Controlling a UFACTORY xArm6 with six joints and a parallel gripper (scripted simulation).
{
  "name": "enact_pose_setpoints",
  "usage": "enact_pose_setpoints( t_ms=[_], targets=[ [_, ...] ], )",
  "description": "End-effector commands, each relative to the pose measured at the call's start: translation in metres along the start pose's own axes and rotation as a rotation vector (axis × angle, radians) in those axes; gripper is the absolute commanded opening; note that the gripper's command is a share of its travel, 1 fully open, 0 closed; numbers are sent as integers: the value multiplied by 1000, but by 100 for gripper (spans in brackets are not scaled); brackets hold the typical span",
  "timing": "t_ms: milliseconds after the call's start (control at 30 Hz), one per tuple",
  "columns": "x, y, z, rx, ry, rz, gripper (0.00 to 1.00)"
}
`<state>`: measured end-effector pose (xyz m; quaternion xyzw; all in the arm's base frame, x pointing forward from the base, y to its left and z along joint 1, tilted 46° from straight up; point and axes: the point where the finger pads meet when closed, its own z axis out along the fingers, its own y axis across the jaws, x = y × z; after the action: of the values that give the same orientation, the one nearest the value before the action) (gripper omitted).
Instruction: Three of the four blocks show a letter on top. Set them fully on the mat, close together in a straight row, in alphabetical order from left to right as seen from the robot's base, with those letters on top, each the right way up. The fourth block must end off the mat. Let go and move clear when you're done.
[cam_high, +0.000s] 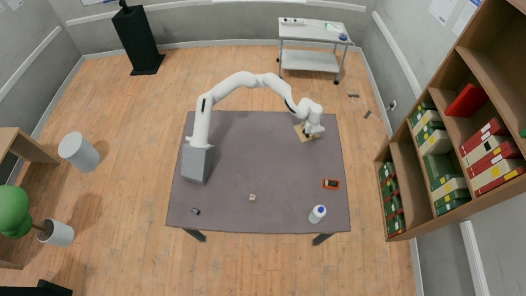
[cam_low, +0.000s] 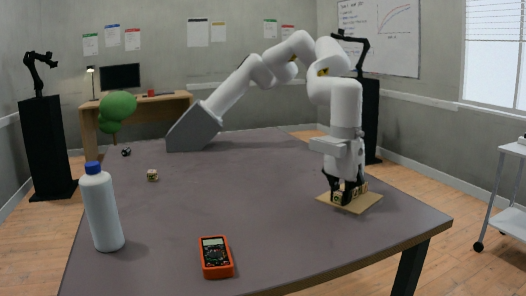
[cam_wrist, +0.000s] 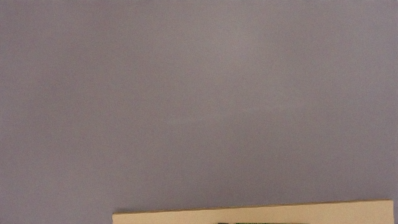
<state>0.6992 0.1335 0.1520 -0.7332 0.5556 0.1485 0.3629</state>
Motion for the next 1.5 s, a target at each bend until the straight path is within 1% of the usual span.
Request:
enact_pose_setpoints(
  t_ms=[0,1233,1267,1400,1433,1467],
  targets=[
    [0,-1,-1,4,1,-1,28],
    [0,-1,-1,4,1,-1,28],
    [0,-1,-1,4,1,-1,32],
    [0,-1,-1,4,1,-1,32],
    [0,-1,-1,4,1,-1,36],
    [0,-1,-1,4,1,-1,36]
  ],
)
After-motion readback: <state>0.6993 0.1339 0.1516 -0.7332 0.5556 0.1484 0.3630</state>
